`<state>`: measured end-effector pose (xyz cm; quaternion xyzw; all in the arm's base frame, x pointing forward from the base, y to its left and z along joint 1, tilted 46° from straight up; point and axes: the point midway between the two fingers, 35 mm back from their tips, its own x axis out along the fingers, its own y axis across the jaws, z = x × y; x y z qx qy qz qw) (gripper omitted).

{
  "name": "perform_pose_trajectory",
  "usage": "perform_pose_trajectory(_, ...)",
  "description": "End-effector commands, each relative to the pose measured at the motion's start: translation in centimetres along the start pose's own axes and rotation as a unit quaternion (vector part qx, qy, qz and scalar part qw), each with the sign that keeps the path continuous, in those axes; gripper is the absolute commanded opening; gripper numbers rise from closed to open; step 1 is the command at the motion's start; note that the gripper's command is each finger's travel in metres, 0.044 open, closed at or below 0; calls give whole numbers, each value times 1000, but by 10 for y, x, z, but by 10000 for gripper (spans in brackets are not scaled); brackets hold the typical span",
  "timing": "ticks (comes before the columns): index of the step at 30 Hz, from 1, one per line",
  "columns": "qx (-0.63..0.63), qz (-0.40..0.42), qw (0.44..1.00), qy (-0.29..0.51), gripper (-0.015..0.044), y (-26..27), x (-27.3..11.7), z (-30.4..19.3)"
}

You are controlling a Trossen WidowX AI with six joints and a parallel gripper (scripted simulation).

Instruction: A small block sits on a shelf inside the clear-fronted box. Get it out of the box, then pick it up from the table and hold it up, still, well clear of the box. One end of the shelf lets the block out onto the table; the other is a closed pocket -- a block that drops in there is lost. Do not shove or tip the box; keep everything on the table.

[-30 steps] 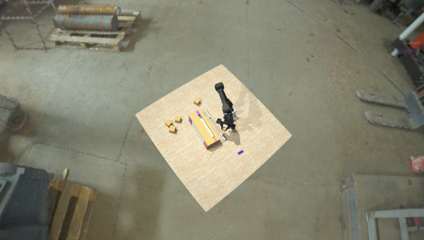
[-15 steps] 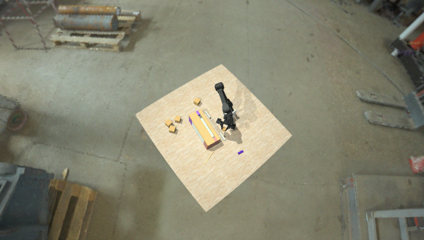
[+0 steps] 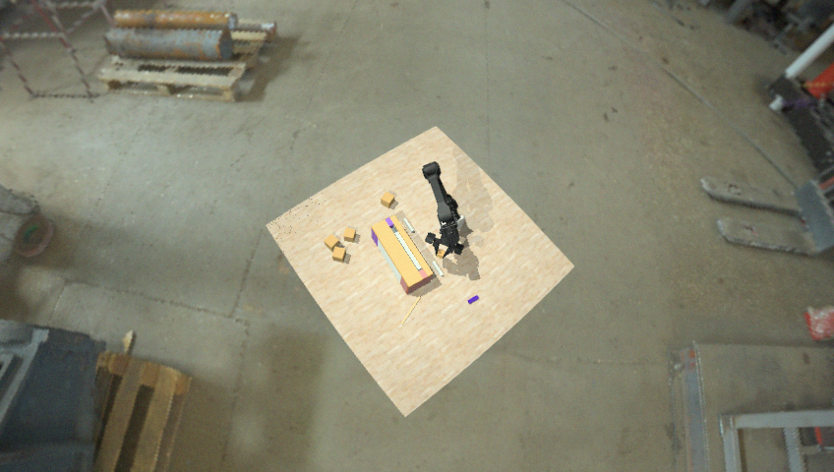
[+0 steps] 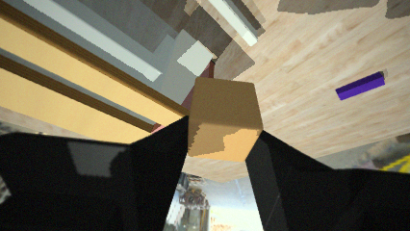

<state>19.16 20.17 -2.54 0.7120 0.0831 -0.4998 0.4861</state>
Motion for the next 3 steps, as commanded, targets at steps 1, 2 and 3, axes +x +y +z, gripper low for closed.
perform_pose_trajectory(1, -3, -2, 1000, 1, 0, 0, -1, 0)
perform_pose_trajectory(2, -3, -2, 1000, 1, 0, 0, -1, 0)
perform_pose_trajectory(3, -3, -2, 1000, 1, 0, 0, -1, 0)
